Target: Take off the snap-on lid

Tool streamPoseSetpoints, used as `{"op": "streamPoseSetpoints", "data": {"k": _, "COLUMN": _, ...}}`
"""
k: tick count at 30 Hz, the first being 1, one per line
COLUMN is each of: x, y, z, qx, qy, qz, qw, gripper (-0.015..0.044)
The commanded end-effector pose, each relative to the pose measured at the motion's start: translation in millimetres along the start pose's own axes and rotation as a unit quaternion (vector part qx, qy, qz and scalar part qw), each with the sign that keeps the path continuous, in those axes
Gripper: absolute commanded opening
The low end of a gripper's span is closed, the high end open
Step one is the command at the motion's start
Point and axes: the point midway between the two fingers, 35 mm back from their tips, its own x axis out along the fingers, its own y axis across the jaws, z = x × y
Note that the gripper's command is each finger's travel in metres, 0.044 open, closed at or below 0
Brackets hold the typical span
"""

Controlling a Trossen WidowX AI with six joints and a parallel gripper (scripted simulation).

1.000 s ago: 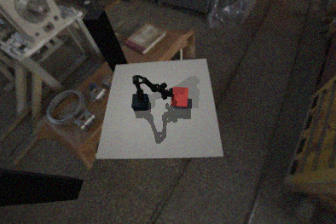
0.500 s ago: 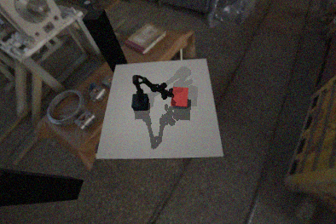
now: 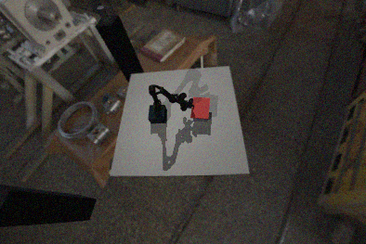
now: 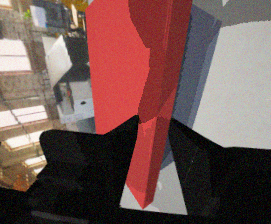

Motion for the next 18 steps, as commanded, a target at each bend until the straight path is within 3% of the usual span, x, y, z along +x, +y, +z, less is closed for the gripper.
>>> {"op": "streamPoseSetpoints", "data": {"k": 1, "x": -1.8, "y": 2.3, "z": -0.1, "qx": 0.001, "qy": 0.000, "qz": 0.002, "qw": 1.000, "gripper": 0.0000}}
{"op": "streamPoseSetpoints", "data": {"k": 18, "x": -4.3, "y": 4.7, "z": -0.1, "qx": 0.001, "qy": 0.000, "qz": 0.002, "qw": 1.000, "gripper": 0.0000}}
